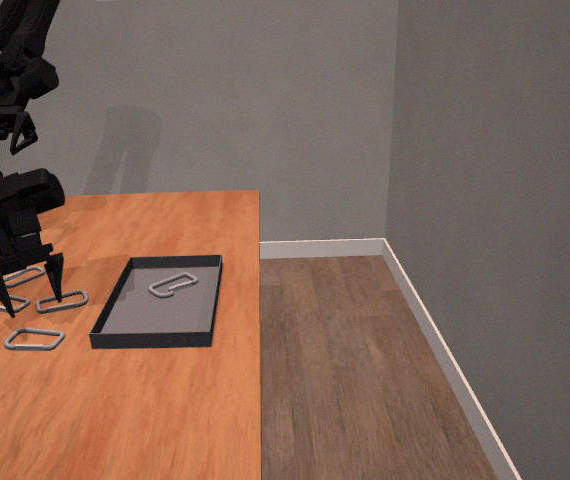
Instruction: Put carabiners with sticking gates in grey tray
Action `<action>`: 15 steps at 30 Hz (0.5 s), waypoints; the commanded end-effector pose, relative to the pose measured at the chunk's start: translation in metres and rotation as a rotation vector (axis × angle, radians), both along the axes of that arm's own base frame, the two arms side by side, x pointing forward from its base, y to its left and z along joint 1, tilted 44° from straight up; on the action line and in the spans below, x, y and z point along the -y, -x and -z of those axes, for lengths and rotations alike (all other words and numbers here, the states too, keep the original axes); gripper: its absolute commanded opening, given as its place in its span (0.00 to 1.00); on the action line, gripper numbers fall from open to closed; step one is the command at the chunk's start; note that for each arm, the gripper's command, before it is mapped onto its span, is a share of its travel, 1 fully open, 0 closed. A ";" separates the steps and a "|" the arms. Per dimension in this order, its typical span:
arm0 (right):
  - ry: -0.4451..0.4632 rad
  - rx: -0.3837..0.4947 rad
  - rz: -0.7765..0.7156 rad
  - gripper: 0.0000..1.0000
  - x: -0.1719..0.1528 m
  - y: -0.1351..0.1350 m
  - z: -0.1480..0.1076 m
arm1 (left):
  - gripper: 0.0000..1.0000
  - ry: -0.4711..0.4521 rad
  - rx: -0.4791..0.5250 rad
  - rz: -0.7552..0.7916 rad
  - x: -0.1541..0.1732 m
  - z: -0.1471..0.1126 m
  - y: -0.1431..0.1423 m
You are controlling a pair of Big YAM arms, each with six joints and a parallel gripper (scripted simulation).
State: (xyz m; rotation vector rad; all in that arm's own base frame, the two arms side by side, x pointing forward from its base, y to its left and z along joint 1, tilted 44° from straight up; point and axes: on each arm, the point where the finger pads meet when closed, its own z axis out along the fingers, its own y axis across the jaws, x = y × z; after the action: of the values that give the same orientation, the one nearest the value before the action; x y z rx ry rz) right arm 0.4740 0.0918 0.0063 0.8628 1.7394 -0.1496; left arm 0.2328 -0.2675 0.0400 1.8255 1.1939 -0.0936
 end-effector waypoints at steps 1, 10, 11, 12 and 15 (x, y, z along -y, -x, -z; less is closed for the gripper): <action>0.162 -0.150 -0.102 0.83 0.009 0.004 0.018 | 1.00 -0.005 0.006 0.009 0.003 -0.001 -0.002; 0.277 -0.409 -0.372 0.83 0.008 -0.015 0.012 | 1.00 -0.005 0.006 0.009 0.003 -0.001 -0.002; 0.282 -0.436 -0.401 0.83 0.008 -0.015 0.013 | 1.00 -0.005 0.006 0.009 0.003 -0.001 -0.002; 0.284 -0.459 -0.427 0.83 0.009 -0.016 0.013 | 1.00 -0.005 0.006 0.009 0.003 -0.001 -0.002; 0.276 -0.520 -0.499 0.83 0.013 -0.017 0.016 | 1.00 -0.005 0.006 0.009 0.003 -0.001 -0.002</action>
State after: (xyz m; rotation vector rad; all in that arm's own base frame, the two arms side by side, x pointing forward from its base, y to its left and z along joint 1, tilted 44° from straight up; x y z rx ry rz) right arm 0.4864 0.0904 -0.0143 0.2950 2.2373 -0.2269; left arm 0.2328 -0.2675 0.0400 1.8255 1.1939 -0.0936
